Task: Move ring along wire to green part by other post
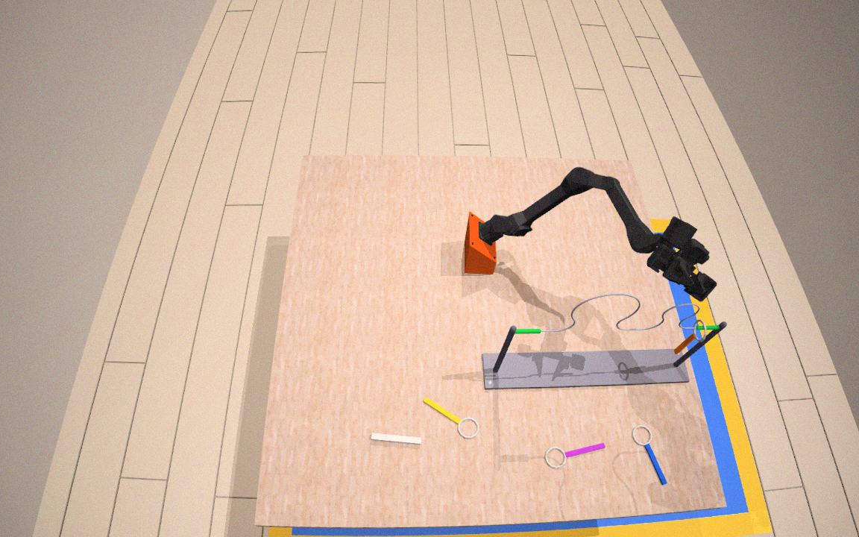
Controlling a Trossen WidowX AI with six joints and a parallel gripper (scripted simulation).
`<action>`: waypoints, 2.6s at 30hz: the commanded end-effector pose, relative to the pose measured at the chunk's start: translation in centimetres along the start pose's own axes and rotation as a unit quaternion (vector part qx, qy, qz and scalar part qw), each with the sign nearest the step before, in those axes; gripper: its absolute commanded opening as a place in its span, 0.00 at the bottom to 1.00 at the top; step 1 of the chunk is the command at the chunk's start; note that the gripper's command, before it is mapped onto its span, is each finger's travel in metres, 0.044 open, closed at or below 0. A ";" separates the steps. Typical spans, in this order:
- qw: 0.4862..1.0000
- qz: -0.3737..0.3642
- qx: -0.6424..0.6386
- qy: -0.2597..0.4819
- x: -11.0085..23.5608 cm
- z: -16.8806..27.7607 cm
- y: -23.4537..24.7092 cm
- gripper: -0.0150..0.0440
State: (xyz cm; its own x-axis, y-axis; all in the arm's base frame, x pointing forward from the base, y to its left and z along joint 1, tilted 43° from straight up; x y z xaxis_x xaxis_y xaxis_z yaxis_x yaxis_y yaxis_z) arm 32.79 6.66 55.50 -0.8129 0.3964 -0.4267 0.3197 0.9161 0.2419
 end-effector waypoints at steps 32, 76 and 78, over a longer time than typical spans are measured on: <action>0.933 -0.139 -0.243 0.228 22.5 8.5 20.9 0.53; 0.919 -0.123 -0.258 0.270 20.5 12.0 23.5 0.53; 0.919 -0.123 -0.258 0.270 20.2 12.1 23.7 0.53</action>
State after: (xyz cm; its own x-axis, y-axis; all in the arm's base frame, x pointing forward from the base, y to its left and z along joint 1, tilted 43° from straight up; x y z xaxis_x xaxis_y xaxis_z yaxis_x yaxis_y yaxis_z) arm 29.23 36.93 42.05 -0.9975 -0.0302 -0.0636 -0.0638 0.7687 0.6364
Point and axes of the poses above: the point midway between the two fingers, 35 mm back from their tips, its own x axis back along the fingers, its own y axis across the jaws, z = x × y, the point moved 4 cm from there along x, back along the fingers, and after that the axes turned 6 degrees about x, right-handed, at the moved point
